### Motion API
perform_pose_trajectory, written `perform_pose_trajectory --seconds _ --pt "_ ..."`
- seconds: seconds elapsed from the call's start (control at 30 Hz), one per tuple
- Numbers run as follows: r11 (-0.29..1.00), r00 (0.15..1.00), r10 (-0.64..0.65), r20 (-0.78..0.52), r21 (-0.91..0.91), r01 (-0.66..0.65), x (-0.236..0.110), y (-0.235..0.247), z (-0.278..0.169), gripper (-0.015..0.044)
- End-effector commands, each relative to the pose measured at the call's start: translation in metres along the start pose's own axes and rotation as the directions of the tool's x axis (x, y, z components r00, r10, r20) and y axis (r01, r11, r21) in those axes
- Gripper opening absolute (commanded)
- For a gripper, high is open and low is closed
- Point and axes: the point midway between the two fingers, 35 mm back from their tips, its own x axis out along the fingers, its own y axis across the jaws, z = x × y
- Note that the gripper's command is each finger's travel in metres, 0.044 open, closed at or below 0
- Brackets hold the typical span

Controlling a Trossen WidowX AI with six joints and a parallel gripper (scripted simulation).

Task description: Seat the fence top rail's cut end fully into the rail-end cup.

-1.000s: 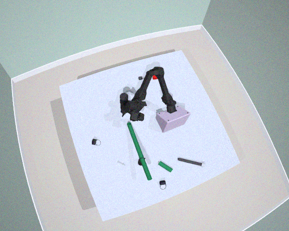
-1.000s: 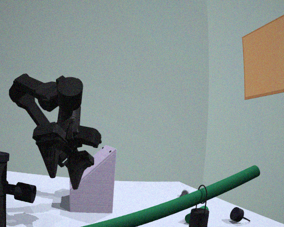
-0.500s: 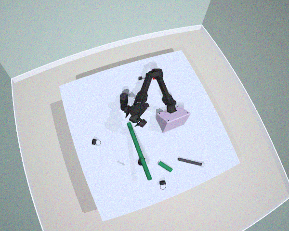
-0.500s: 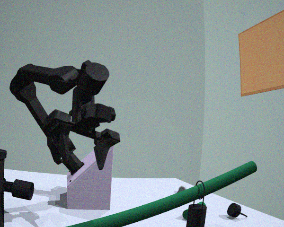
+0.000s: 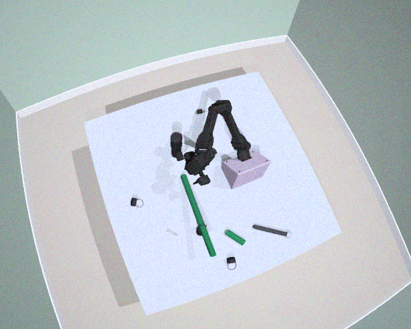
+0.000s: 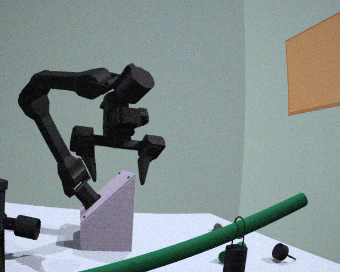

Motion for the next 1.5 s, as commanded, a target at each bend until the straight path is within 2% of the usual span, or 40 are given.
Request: perform_pose_trajectory --seconds 0.0,0.1,0.17,0.23,0.37,0.47,0.53,1.03,1.23,1.47 --pt "1.0 1.0 -0.008 0.002 0.03 0.007 -0.002 0.0 0.001 0.044" --pt "0.997 0.999 -0.003 -0.036 -0.083 0.0 0.004 0.004 0.002 0.044" --pt "0.971 0.996 0.002 -0.091 -0.238 -0.023 0.013 0.009 0.003 0.044" --pt "0.893 0.986 0.007 -0.169 -0.441 -0.082 0.026 0.016 0.002 0.044" --pt "0.586 0.939 0.012 -0.344 -0.758 -0.286 0.055 0.031 -0.004 0.044" --pt "0.289 0.885 0.009 -0.465 -0.846 -0.448 0.074 0.04 -0.012 0.044" --pt "0.214 0.87 0.008 -0.493 -0.849 -0.483 0.079 0.042 -0.015 0.044" --pt "0.214 0.87 0.008 -0.493 -0.849 -0.483 0.079 0.042 -0.015 0.044" --pt "0.214 0.87 0.007 -0.493 -0.849 -0.482 0.107 0.042 -0.031 0.044" --pt "0.214 0.87 0.006 -0.493 -0.849 -0.482 0.118 0.042 -0.037 0.044"
